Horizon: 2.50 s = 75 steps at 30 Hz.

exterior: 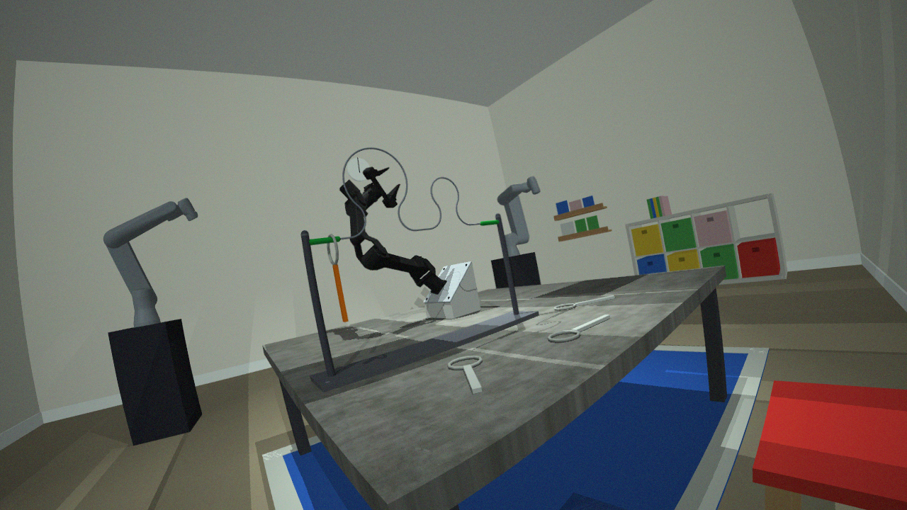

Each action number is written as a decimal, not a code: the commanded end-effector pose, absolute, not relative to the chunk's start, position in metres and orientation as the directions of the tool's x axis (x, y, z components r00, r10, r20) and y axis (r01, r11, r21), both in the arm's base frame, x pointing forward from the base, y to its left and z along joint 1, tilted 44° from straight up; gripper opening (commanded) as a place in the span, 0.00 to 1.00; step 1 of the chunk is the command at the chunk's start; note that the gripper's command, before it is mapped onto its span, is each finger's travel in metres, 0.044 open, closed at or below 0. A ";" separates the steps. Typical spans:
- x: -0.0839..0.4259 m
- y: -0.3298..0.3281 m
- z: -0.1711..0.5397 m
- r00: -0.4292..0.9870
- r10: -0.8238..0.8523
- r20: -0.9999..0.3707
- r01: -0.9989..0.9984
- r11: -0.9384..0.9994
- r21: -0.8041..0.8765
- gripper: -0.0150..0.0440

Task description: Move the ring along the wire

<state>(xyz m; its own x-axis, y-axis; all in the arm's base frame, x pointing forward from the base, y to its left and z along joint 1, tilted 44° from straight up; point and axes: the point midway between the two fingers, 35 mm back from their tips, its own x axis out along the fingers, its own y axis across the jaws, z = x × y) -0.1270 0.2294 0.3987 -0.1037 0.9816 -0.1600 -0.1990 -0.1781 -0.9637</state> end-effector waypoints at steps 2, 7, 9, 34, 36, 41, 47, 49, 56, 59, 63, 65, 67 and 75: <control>-0.126 0.231 0.399 -0.099 0.982 -0.160 -0.204 -0.177 -0.963 0.84; -0.111 0.246 0.402 -0.045 0.987 -0.153 -0.255 -0.159 -0.954 0.62; -0.102 0.254 0.405 -0.015 0.989 -0.148 -0.283 -0.146 -0.948 0.53; 0.052 0.313 0.439 0.362 0.931 -0.037 -0.496 0.159 -0.854 0.53; 0.067 0.313 0.442 0.392 0.920 -0.024 -0.500 0.190 -0.845 0.53; 0.105 0.310 0.451 0.463 0.886 0.008 -0.499 0.268 -0.824 0.53; 0.150 0.298 0.461 0.545 0.837 0.049 -0.481 0.360 -0.799 0.53; 0.165 0.293 0.465 0.571 0.819 0.063 -0.471 0.390 -0.791 0.53; 0.215 0.267 0.478 0.655 0.747 0.114 -0.421 0.486 -0.765 0.53; 0.234 0.252 0.483 0.688 0.713 0.136 -0.394 0.524 -0.755 0.53; 0.259 0.231 0.490 0.728 0.665 0.165 -0.352 0.569 -0.743 0.53; 0.271 0.219 0.494 0.747 0.640 0.179 -0.329 0.590 -0.738 0.53; 0.282 0.206 0.497 0.764 0.615 0.193 -0.305 0.609 -0.733 0.53; 0.318 0.150 0.511 0.823 0.511 0.247 -0.200 0.669 -0.716 0.53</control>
